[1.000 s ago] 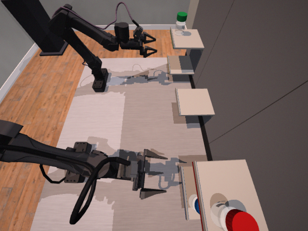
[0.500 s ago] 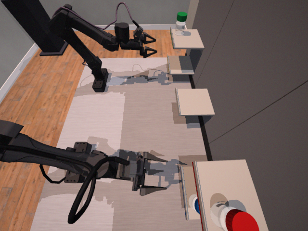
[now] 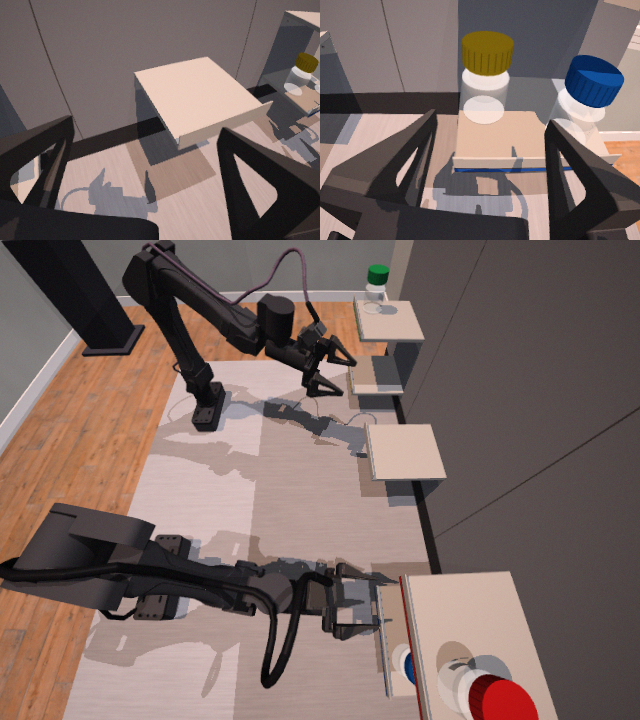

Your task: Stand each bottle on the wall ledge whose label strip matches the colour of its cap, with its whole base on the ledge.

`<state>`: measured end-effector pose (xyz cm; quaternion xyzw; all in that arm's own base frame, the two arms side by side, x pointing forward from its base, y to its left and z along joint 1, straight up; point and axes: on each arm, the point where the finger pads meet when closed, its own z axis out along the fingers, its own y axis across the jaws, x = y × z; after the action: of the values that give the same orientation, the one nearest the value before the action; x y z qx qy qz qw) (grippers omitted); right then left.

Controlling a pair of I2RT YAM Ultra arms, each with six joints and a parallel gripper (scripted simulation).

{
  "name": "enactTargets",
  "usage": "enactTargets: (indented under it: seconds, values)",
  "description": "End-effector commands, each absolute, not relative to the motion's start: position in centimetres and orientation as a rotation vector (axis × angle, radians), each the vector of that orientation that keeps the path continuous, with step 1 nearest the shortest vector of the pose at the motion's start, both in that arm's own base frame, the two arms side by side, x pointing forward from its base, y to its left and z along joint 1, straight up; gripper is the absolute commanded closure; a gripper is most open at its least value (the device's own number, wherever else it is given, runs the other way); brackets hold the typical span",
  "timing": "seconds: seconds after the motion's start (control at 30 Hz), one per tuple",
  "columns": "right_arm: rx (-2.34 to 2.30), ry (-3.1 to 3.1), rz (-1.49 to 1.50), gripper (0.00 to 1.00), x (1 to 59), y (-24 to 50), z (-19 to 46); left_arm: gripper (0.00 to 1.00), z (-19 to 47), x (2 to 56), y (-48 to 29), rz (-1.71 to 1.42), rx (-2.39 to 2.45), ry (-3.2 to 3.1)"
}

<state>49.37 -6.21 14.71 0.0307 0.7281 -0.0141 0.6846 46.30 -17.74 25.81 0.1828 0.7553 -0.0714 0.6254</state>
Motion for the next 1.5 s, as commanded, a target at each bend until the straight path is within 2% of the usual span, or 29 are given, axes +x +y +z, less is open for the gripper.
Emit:
enactTargets:
  seconds: [0.0,0.27,0.53,1.47]
  values:
    - [0.026,1.636,-0.023,0.19,51.9,-5.6,14.1,0.00,26.1,46.6,-24.9,-0.243,0.548,1.778]
    - [0.009,1.670,-0.019,0.19,54.6,-5.5,11.5,0.00,27.7,43.0,-38.8,-0.398,0.767,1.730]
    - [0.010,1.657,-0.017,0.19,55.0,-5.5,11.6,0.00,28.2,40.2,-44.2,-0.464,0.852,1.697]
    - [0.027,1.669,-0.027,0.19,57.7,-5.7,11.5,0.00,29.4,39.8,-45.1,-0.485,0.851,1.665]
